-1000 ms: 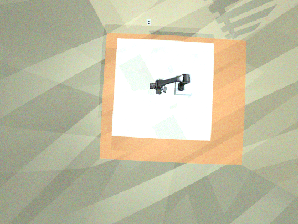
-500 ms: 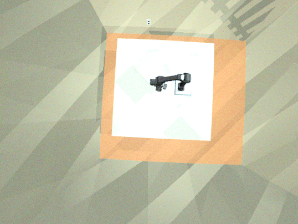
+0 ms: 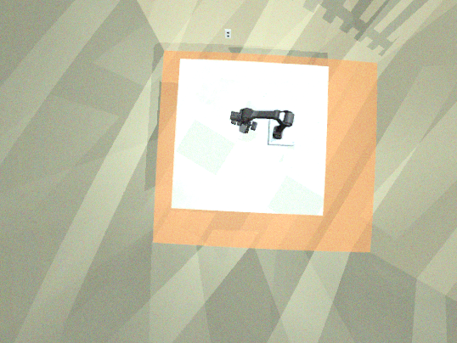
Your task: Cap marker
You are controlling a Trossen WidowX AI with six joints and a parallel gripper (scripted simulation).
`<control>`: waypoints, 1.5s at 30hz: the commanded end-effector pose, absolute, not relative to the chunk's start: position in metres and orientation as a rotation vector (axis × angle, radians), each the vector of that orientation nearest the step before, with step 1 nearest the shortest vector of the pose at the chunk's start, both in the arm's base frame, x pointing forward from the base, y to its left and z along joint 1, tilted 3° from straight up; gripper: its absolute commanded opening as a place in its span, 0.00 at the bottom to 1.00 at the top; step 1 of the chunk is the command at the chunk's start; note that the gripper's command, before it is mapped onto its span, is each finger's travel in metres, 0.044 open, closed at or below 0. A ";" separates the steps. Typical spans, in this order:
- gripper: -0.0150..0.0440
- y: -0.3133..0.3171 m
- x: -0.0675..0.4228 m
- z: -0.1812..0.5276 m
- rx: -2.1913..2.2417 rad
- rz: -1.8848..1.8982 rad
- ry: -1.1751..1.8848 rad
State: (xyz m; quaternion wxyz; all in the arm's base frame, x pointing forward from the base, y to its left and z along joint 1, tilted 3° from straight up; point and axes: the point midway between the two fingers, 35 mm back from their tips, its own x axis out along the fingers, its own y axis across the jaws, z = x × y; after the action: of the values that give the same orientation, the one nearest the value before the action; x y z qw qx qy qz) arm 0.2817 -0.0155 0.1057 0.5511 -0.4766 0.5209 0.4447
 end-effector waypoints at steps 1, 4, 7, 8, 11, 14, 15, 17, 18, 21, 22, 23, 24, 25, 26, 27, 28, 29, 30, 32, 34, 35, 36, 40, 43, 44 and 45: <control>0.25 -0.025 0.281 0.115 -1.130 1.052 1.222; 0.25 -0.034 0.280 0.120 -1.132 1.053 1.222; 0.25 -0.042 0.279 0.125 -1.133 1.054 1.222; 0.25 -0.044 0.278 0.126 -1.133 1.054 1.222; 0.25 -0.045 0.278 0.127 -1.134 1.054 1.222; 0.25 -0.045 0.278 0.123 -1.134 1.054 1.222; 0.25 -0.045 0.278 0.122 -1.134 1.054 1.222; 0.25 -0.045 0.278 0.121 -1.134 1.054 1.222; 0.25 -0.045 0.278 0.121 -1.134 1.054 1.222; 0.25 -0.045 0.279 0.118 -1.134 1.054 1.222; 0.25 -0.045 0.279 0.117 -1.134 1.054 1.222; 0.25 -0.045 0.279 0.116 -1.134 1.054 1.222; 0.25 -0.045 0.279 0.114 -1.134 1.054 1.222; 0.25 -0.045 0.280 0.112 -1.134 1.054 1.222; 0.25 -0.045 0.280 0.111 -1.134 1.054 1.222; 0.25 -0.045 0.280 0.109 -1.134 1.054 1.222; 0.25 -0.045 0.280 0.108 -1.134 1.054 1.222; 0.25 -0.046 0.280 0.106 -1.134 1.054 1.222; 0.25 -0.046 0.280 0.104 -1.134 1.054 1.222; 0.25 -0.046 0.281 0.101 -1.134 1.054 1.222; 0.25 -0.046 0.281 0.098 -1.134 1.054 1.222; 0.25 -0.046 0.281 0.096 -1.134 1.054 1.222; 0.25 -0.046 0.281 0.095 -1.134 1.054 1.222; 0.25 -0.046 0.282 0.088 -1.134 1.054 1.222; 0.25 -0.046 0.282 0.083 -1.134 1.054 1.222; 0.25 -0.046 0.282 0.082 -1.134 1.054 1.222; 0.25 -0.046 0.282 0.080 -1.134 1.054 1.222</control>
State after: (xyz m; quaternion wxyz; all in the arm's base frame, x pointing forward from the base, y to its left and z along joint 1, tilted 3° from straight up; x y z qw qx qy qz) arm 0.2818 -0.0464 0.0878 0.5532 -0.4814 0.5168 0.4417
